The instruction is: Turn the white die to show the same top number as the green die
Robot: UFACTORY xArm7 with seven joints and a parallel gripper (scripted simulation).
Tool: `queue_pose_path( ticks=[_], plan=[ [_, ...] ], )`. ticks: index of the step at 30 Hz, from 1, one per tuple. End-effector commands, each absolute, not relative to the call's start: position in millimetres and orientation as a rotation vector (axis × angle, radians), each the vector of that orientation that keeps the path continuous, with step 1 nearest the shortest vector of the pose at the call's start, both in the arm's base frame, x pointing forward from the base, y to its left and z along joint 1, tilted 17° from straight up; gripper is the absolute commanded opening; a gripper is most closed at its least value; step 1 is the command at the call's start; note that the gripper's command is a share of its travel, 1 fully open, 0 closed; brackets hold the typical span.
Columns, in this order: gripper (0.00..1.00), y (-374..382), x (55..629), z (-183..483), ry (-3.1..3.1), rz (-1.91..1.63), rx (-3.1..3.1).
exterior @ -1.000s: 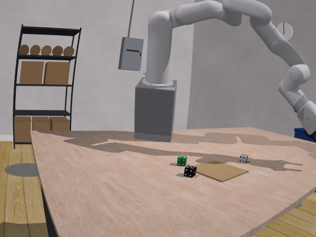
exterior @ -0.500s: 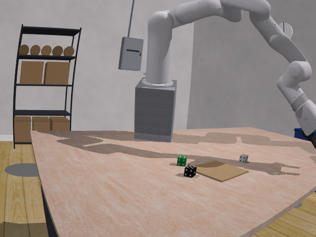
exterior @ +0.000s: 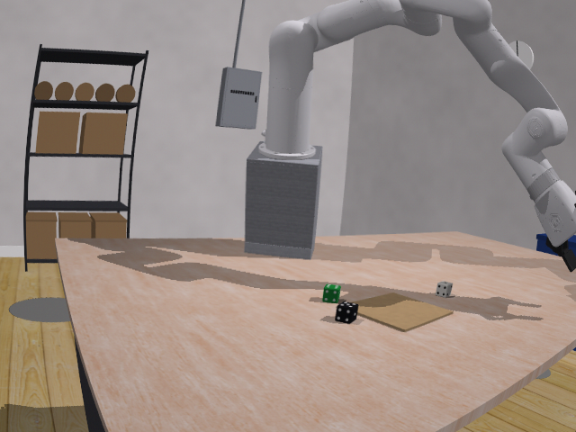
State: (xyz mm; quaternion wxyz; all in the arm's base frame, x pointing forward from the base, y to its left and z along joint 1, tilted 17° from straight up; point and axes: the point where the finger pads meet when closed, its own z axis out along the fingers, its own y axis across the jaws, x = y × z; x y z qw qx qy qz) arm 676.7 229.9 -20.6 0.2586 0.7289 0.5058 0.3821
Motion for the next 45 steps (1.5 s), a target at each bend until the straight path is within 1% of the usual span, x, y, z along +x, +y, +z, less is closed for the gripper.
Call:
queue_pose_path(
  ticks=[1,16,17,34,35,45],
  plan=[
    [1.0,184,675,-10,1.35,0.974,2.026],
    [1.0,184,675,-10,1.35,0.974,2.026],
    [1.0,128,660,-3,1.325,0.874,2.11],
    [1.0,128,660,-3,1.325,0.874,2.11],
    [1.0,76,640,4,1.295,0.776,2.193],
    [1.0,76,640,4,1.295,0.776,2.193]
  ],
)
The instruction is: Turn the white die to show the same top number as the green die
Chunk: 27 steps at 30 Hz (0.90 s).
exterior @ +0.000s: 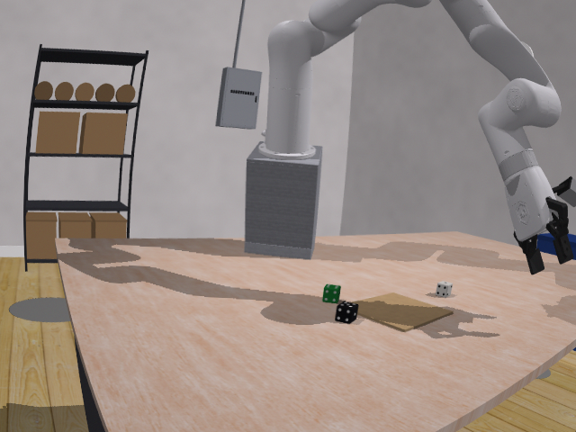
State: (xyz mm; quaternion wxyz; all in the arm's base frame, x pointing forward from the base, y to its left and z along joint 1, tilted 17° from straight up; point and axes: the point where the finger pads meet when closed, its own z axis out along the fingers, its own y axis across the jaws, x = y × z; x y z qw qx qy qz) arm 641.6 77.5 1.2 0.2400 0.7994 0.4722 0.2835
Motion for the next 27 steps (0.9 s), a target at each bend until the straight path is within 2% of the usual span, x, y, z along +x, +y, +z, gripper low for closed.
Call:
queue_pose_path(
  ticks=[1,6,7,12,13,17,18,22,23,26,27],
  plan=[
    [1.0,76,640,4,1.295,0.776,2.193],
    [1.0,76,640,4,1.295,0.776,2.193],
    [1.0,29,615,11,1.26,0.682,2.273],
    [1.0,29,615,11,1.26,0.682,2.273],
    [1.0,-11,587,17,1.223,0.594,2.349],
    [1.0,-11,587,17,1.223,0.594,2.349],
    [1.0,-42,561,23,1.185,0.513,2.419],
    [1.0,-45,558,24,1.185,0.513,2.419],
    [1.0,-73,530,29,1.149,0.44,2.481],
    [1.0,-73,530,29,1.149,0.44,2.481],
    [1.0,-95,504,35,1.115,0.377,2.535]
  ],
)
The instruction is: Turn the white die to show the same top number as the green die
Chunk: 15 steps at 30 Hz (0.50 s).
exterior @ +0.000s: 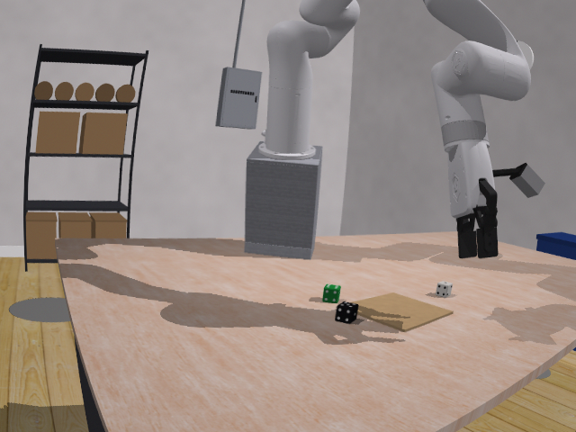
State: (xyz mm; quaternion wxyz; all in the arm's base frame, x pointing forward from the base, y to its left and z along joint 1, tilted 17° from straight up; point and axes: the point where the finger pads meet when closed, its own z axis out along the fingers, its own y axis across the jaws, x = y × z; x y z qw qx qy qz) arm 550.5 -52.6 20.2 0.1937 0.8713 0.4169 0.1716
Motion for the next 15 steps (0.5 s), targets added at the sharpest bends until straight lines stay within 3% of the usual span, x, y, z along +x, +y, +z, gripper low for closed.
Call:
queue_pose_path(
  ticks=[1,15],
  plan=[
    [1.0,-95,504,35,1.115,0.377,2.535],
    [1.0,-143,429,50,1.016,0.208,2.677]
  ],
)
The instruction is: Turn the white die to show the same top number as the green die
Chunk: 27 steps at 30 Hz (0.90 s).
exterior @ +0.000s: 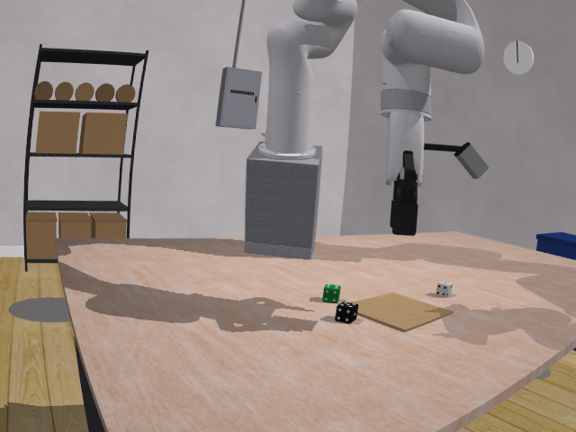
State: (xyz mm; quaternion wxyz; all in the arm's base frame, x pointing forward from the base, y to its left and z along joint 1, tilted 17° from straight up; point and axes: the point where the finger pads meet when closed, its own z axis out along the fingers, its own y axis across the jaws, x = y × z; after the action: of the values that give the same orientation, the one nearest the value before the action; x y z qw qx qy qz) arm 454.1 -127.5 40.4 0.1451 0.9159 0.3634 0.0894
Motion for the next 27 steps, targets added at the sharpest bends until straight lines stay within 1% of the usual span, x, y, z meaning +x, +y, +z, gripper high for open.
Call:
queue_pose_path(
  ticks=[1,27],
  plan=[
    [1.0,-142.8,428.7,49.8,1.016,0.208,2.677],
    [1.0,-146.1,423.3,49.3,1.008,0.195,2.688]
  ],
)
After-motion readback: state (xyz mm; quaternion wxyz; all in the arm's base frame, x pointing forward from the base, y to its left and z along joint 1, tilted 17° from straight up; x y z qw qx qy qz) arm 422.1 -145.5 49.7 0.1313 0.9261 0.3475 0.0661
